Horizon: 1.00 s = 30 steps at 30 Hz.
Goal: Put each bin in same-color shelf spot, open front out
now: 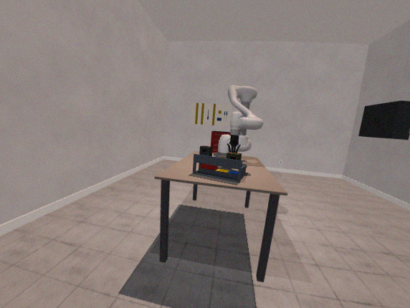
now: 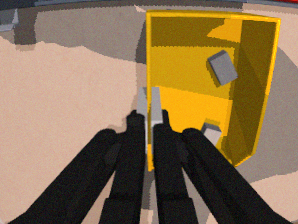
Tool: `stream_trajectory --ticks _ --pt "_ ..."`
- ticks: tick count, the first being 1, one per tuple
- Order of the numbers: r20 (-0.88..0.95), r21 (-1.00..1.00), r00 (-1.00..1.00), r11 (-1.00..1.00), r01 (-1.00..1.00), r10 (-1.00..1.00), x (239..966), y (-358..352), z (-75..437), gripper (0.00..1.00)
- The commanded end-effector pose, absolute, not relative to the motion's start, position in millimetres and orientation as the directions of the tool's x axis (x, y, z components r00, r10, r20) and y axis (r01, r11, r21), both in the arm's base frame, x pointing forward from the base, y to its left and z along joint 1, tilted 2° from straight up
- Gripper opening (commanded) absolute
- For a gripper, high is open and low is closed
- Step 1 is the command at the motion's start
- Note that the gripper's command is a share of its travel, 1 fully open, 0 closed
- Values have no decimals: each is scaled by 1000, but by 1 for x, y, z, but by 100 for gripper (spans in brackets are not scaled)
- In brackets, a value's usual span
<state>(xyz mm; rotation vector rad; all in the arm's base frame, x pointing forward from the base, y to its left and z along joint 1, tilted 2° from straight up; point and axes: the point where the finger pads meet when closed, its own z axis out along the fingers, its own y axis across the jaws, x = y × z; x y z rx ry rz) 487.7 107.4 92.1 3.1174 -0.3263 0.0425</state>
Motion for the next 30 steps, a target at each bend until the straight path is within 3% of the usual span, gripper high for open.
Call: stream_trajectory --ticks 1,30 --pt "25 4 978 -978 -207 -207 488 107 92 10" --pt "-148 6 967 -978 -207 -205 495 106 99 10"
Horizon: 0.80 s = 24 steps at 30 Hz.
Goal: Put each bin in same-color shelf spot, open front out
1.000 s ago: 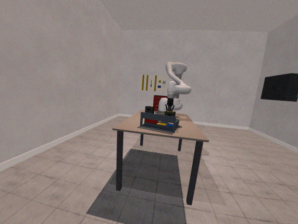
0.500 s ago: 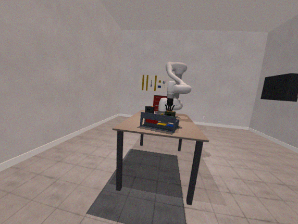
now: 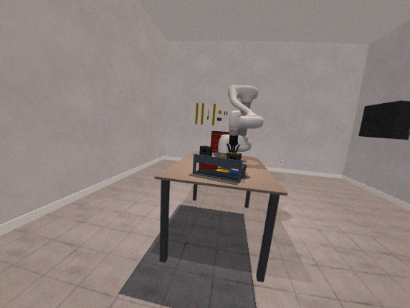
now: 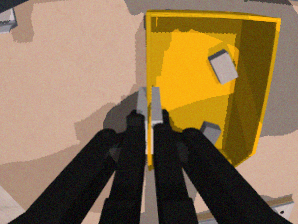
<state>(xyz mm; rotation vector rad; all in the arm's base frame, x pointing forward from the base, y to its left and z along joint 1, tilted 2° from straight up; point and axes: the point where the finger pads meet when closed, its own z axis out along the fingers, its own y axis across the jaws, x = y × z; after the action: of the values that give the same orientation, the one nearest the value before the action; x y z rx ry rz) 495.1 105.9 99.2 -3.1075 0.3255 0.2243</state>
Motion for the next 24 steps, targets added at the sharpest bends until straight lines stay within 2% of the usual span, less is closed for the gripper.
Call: stream_trajectory --ticks 1,24 --pt "-148 6 967 -978 -207 -205 495 106 99 10" --pt "-161 6 965 -978 -207 -205 496 106 100 10"
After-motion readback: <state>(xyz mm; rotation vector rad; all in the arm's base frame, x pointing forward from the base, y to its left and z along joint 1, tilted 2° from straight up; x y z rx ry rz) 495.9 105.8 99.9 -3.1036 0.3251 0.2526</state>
